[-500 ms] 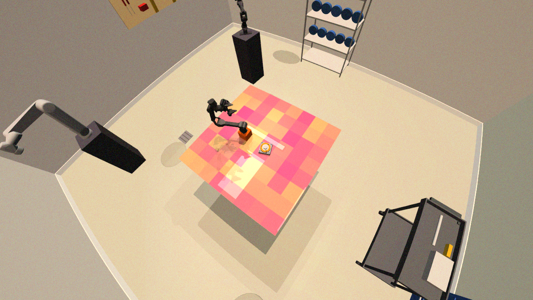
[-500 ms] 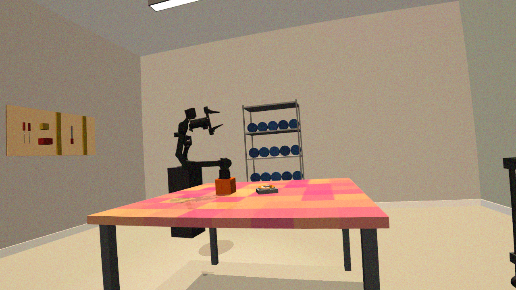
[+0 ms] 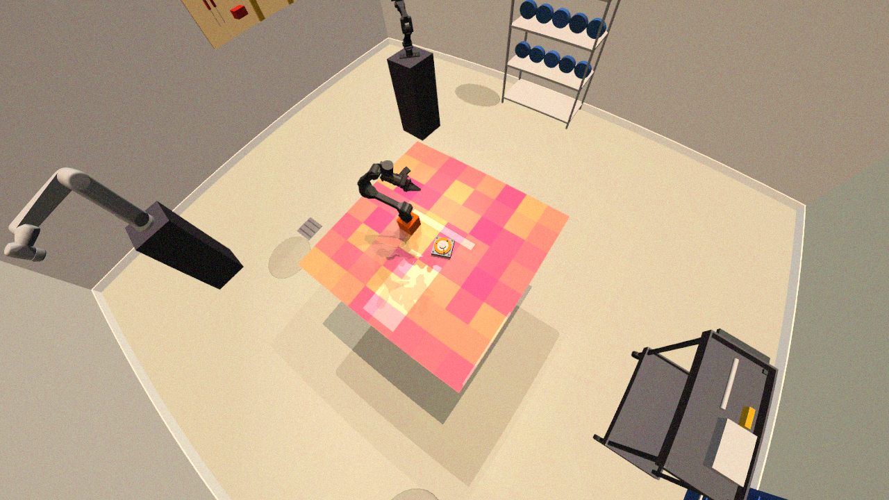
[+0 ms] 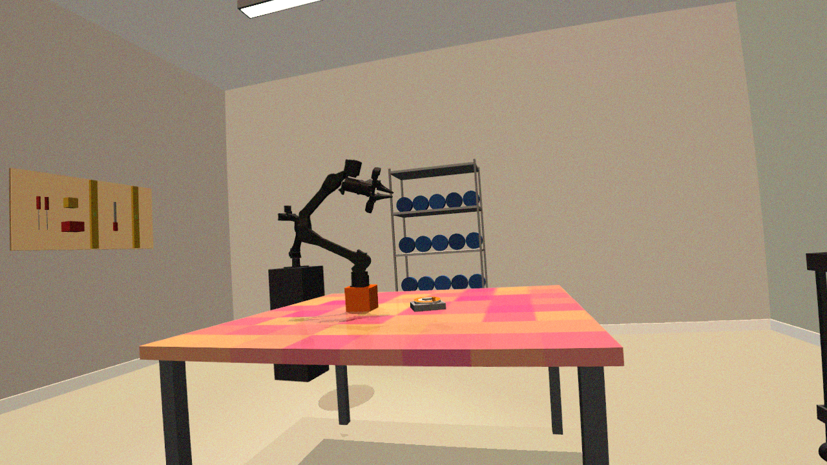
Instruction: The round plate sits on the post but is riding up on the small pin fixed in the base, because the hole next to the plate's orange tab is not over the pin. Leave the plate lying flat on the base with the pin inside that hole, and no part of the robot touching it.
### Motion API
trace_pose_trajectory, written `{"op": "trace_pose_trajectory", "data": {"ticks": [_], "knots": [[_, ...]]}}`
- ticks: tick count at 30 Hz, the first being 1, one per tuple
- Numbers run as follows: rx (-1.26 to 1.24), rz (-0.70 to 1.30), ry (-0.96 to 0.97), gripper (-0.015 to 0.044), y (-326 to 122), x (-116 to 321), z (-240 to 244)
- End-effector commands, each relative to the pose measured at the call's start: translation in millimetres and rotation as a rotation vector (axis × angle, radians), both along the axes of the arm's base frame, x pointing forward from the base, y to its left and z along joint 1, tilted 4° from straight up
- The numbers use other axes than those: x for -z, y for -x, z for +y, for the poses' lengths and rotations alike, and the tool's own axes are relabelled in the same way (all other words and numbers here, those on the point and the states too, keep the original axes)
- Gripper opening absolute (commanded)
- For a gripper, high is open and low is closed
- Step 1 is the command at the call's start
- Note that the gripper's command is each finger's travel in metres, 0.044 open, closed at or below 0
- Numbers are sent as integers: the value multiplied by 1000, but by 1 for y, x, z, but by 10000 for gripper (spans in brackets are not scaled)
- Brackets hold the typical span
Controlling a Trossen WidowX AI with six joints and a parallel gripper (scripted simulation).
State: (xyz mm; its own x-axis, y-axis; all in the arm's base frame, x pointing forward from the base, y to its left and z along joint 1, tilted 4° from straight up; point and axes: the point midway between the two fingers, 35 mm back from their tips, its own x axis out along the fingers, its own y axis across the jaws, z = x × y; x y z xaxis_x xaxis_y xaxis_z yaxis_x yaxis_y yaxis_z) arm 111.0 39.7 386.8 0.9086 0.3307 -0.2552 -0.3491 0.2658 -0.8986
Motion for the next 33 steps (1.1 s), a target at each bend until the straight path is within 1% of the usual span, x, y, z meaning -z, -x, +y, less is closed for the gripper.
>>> {"op": "trace_pose_trajectory", "data": {"ticks": [1, 4, 9, 11, 17, 19, 20, 25, 27, 30, 33], "knots": [[106, 189, -58, 0, -50, 24, 8], [157, 265, -87, 0, -70, 37, 9], [356, 519, -195, 0, -130, 90, 2], [386, 552, -210, 0, -138, 98, 0], [673, 829, -345, 0, -185, 182, -24], [706, 857, -359, 0, -189, 191, -28], [749, 891, -377, 0, -192, 204, -32], [1025, 1089, -484, 0, -201, 281, -61], [1058, 1111, -495, 0, -201, 290, -63], [1192, 1198, -537, 0, -199, 326, -74], [1226, 1218, -547, 0, -198, 335, -77]]}}
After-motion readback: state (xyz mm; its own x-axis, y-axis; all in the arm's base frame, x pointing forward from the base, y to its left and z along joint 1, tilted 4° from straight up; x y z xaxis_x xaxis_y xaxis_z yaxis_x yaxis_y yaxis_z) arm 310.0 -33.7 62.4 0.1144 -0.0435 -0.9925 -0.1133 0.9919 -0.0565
